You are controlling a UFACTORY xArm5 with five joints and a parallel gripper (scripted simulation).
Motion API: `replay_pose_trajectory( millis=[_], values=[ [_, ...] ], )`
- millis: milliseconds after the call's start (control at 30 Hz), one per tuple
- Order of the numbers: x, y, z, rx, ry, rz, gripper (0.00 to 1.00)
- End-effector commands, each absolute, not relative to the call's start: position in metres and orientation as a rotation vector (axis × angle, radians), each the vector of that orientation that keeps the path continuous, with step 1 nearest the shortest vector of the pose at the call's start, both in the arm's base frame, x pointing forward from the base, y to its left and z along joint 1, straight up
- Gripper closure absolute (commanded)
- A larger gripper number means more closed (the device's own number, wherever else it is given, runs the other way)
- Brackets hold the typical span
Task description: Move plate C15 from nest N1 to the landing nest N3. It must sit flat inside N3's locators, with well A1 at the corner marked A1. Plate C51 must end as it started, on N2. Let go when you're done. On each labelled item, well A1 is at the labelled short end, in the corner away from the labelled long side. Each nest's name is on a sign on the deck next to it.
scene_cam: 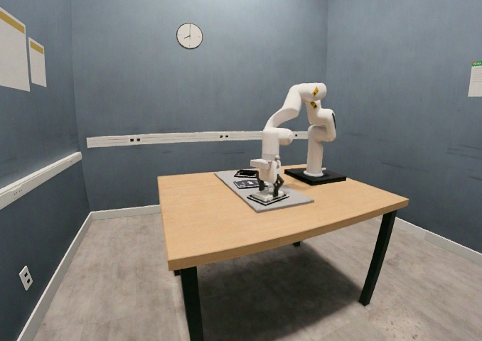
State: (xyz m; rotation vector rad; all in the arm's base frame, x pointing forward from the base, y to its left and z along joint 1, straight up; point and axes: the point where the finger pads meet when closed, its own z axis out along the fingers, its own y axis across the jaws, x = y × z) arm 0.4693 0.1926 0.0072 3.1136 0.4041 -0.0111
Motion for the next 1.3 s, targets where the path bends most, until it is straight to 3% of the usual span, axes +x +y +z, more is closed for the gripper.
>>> replay_pose_trajectory(
  millis=[0, 1267],
  values=[
    [0.4709, 0.1933, 0.009, 3.115, 0.404, -0.004, 1.0],
    [0.4709, 0.1933, 0.0143, 3.115, 0.404, -0.004, 1.0]
  ],
)
